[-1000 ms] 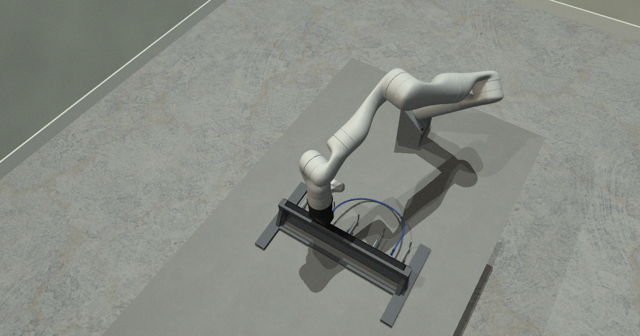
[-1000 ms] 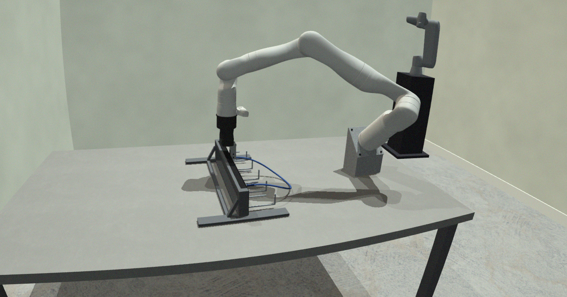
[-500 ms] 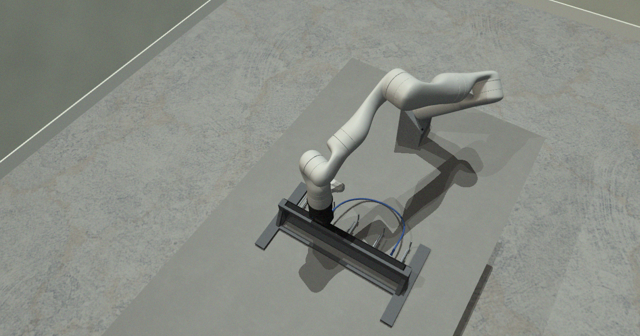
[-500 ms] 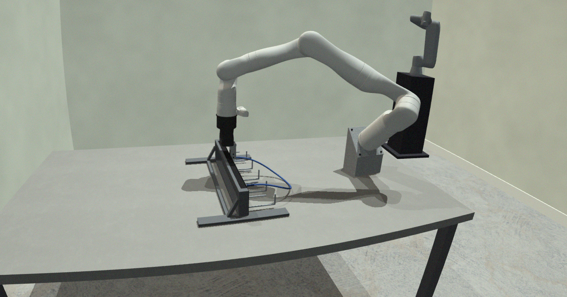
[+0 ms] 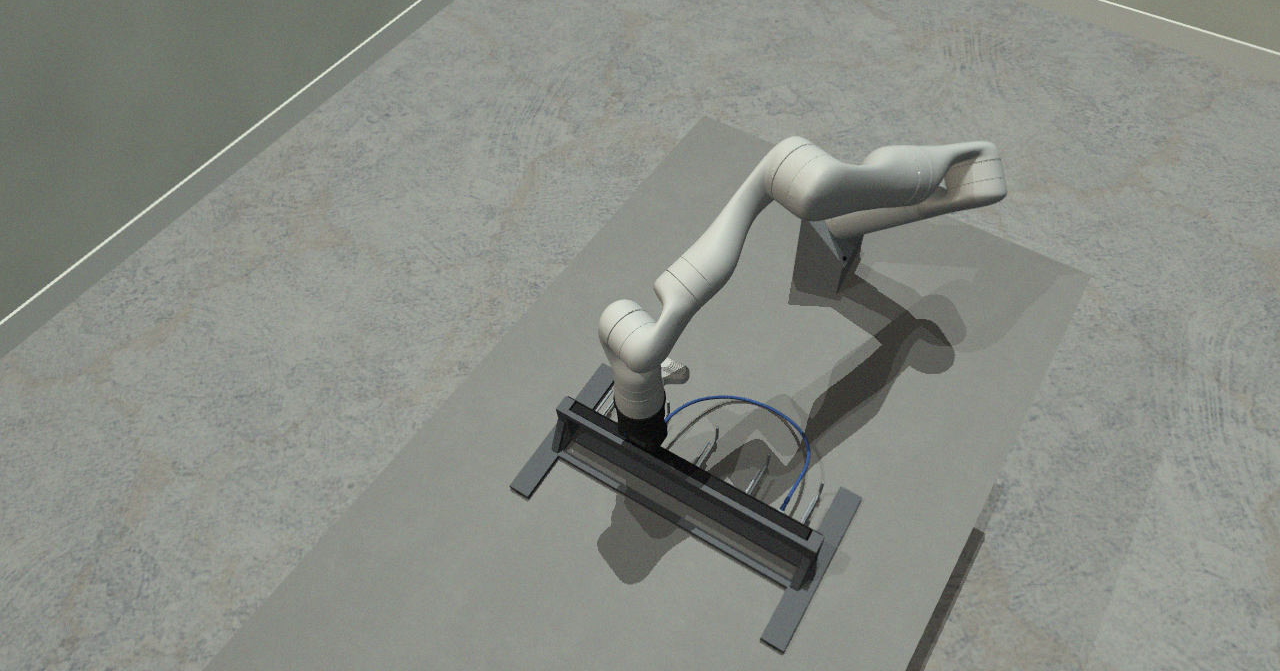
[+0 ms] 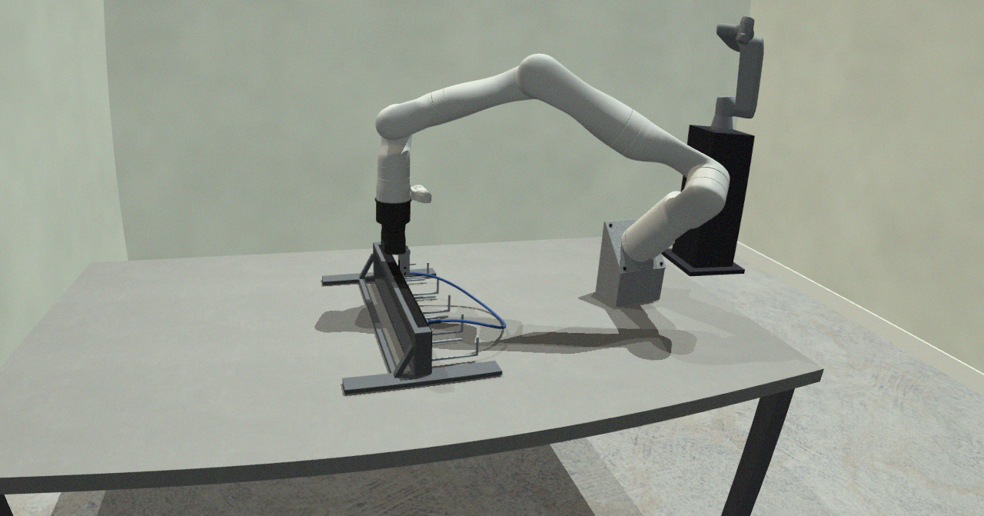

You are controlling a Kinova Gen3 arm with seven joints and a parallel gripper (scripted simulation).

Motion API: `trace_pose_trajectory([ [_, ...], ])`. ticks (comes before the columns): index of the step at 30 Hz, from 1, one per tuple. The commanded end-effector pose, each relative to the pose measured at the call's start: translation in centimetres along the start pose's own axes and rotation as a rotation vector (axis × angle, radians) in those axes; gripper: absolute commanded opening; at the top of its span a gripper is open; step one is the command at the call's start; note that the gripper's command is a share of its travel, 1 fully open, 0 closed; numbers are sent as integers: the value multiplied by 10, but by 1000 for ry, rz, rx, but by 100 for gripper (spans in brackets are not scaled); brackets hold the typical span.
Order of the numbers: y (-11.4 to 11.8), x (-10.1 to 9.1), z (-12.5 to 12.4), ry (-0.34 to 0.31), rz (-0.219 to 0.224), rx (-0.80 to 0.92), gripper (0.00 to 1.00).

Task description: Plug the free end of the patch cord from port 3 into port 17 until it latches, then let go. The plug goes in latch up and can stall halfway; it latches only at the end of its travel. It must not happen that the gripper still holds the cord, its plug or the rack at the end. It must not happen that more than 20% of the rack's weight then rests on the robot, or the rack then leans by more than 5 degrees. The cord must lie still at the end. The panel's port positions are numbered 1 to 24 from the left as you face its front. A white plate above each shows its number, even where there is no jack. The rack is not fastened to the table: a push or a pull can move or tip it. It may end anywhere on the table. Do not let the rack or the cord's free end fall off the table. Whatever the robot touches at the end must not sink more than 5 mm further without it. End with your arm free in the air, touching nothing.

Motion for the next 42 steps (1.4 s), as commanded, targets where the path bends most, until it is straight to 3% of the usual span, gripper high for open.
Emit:
trace_pose_trajectory([
  [1,1,-1,7,-21,2,14,0],
  [6,2,-1,7,-21,2,15,0],
  [7,-1,2,3,-9,-6,-19,73],
  [42,1,-1,-1,1,4,-10,73],
])
Point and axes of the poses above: the point where the finger pads meet when closed, its own x axis out along the fingers, its own y axis across the jaws, z = x × y, the point moved 2 cm from there along -x, back along the fingers, and after that the axes turned 14 degrees about -x, right-handed, at the moved point
